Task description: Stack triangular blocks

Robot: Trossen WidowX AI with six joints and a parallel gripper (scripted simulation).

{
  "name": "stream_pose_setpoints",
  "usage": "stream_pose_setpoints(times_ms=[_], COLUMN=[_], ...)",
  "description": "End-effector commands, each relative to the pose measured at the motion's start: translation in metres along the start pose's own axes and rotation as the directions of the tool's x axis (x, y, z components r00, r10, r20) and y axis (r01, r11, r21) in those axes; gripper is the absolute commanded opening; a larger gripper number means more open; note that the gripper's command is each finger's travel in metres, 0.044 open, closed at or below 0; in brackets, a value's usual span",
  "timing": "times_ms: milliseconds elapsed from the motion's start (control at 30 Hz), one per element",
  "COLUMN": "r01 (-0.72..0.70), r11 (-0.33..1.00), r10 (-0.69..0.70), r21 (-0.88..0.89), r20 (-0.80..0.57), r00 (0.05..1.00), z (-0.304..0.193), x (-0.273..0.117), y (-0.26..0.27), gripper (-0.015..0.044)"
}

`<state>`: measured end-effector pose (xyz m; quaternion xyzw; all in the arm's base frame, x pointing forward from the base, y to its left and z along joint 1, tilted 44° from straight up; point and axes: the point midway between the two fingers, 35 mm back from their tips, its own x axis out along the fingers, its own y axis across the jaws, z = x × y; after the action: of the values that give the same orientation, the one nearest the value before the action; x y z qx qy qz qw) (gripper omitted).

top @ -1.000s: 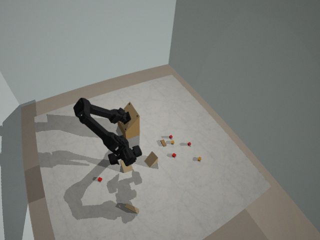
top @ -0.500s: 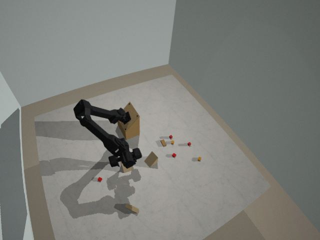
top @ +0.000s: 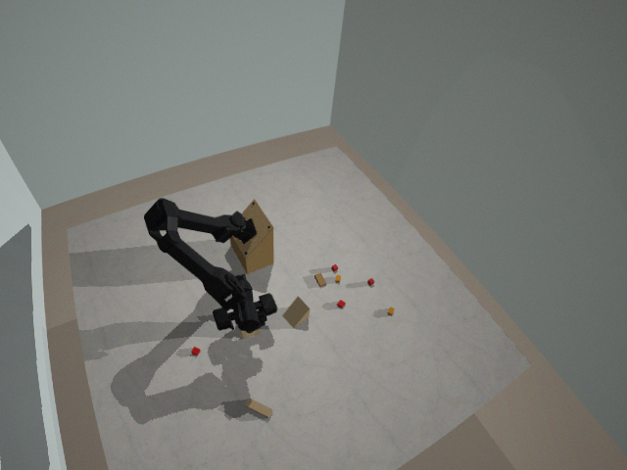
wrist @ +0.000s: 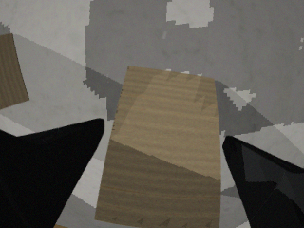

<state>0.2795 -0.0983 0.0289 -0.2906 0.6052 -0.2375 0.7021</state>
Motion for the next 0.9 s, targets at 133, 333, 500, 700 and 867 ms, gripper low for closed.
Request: stream_pose_setpoints(times_ms=[133,333,500,700,867], r01=[-0.002,-0.002,-0.002,-0.004,-0.004], r11=[1.0,1.0,1.0,1.0,1.0], r10=[0.002,0.002,0.002,0.004,0.004], r21=[-0.007,-0.007,-0.007,-0.006,-0.005], r20=[0.001,0.001,0.001,0.001,0.0], r00=[1.0,1.0,1.0,1.0,1.0], z=[-0.001,-0.001,-0.001,0.0,-0.001], x=[0.002,0.002,0.002,-0.011,-0.028], y=[0.001,0.001,0.001,0.002,0.001], gripper=[0.0282,0.0243,0.017,0.0012,0.0])
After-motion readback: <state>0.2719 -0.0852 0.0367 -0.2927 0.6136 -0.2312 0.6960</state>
